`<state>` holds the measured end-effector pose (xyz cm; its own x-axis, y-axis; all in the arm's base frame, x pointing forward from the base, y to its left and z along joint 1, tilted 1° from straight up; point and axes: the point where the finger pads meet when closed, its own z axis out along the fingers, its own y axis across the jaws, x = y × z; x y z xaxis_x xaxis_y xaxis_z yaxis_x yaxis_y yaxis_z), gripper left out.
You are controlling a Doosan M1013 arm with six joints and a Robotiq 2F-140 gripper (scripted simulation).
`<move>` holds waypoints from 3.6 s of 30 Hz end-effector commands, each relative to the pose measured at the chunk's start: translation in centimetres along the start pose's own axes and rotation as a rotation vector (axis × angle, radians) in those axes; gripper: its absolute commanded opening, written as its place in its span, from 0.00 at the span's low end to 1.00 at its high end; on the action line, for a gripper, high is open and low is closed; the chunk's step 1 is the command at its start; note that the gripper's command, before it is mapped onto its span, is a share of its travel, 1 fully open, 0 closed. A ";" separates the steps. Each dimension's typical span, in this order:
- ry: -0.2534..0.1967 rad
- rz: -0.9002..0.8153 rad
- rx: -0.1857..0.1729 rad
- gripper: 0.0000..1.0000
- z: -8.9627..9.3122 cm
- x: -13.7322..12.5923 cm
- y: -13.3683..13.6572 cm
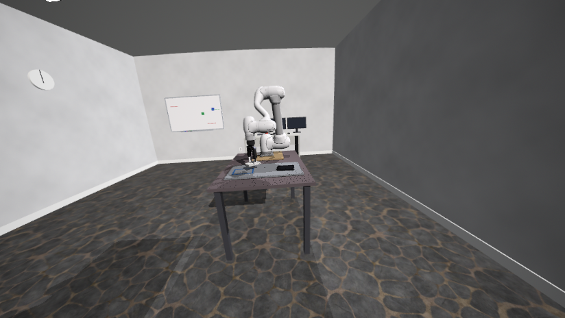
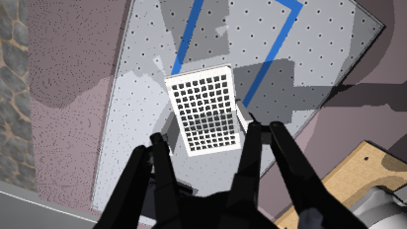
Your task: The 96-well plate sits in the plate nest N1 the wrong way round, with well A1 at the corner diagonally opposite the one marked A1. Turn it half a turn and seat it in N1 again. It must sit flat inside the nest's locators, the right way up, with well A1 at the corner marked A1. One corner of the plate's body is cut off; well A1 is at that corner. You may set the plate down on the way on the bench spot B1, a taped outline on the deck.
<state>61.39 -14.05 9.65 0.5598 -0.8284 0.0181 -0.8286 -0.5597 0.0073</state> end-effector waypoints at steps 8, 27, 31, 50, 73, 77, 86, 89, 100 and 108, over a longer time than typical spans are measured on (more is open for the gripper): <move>-0.002 -0.267 0.003 0.00 -0.1 -2.2 -1.5; -0.001 -0.714 0.003 0.00 -0.3 -6.8 -4.8; -0.001 -0.714 0.003 0.00 -0.3 -7.9 -5.6; -0.001 -0.714 0.003 0.00 -0.5 -12.5 -8.9; -0.001 -0.714 0.003 0.00 -0.7 -17.6 -12.5; -0.001 -0.714 0.003 0.00 -0.8 -18.7 -13.3; -0.001 -0.714 0.003 0.00 -0.9 -21.2 -15.1; -0.001 -0.714 0.003 0.00 -0.9 -21.7 -15.4; -0.001 -0.714 0.003 0.00 -1.0 -24.4 -17.4; -0.001 -0.747 0.003 0.00 -1.0 -25.7 -18.3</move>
<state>62.15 17.48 10.08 0.9660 -0.2583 0.0090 -0.2584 -0.9659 0.0141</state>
